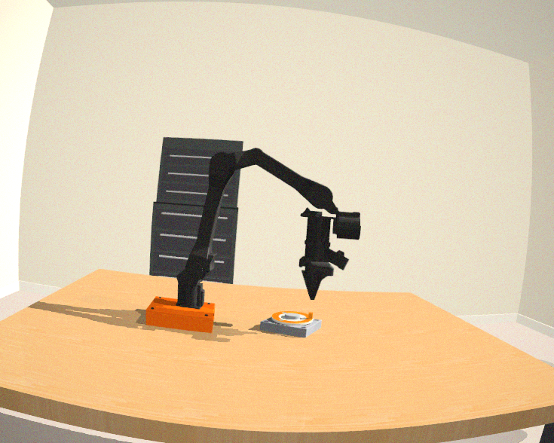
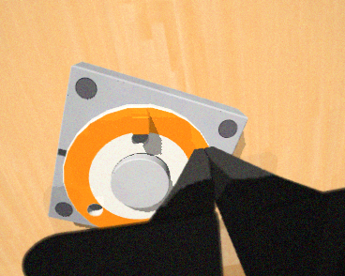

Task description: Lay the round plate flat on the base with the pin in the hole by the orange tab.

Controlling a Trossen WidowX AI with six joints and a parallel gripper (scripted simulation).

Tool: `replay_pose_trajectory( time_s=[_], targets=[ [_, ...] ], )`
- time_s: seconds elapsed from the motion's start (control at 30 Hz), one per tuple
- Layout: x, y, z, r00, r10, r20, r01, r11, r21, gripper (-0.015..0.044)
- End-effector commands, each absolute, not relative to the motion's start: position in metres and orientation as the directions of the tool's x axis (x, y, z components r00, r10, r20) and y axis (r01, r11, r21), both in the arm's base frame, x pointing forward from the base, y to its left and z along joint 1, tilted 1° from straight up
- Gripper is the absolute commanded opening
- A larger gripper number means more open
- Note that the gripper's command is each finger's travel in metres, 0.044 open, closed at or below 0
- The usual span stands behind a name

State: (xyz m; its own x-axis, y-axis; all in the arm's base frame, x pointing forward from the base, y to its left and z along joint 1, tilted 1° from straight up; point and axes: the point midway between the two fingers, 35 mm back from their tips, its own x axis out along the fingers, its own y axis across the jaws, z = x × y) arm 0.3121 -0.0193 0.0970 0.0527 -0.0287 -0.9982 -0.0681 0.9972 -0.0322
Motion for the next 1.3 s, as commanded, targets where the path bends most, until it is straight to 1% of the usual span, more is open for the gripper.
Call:
replay_pose_trajectory(
  time_s=[0.0, 0.37, 1.27],
  targets=[
    [0.314, -0.011, 0.096, 0.041, -0.011, -0.999, -0.092, 0.996, -0.015, 0.0000],
    [0.317, -0.009, 0.048, 0.041, -0.011, -0.999, -0.092, 0.996, -0.015, 0.0000],
    [0.323, 0.019, 0.046, 0.041, -0.008, -0.999, -0.092, 0.996, -0.012, 0.0000]
  ],
)
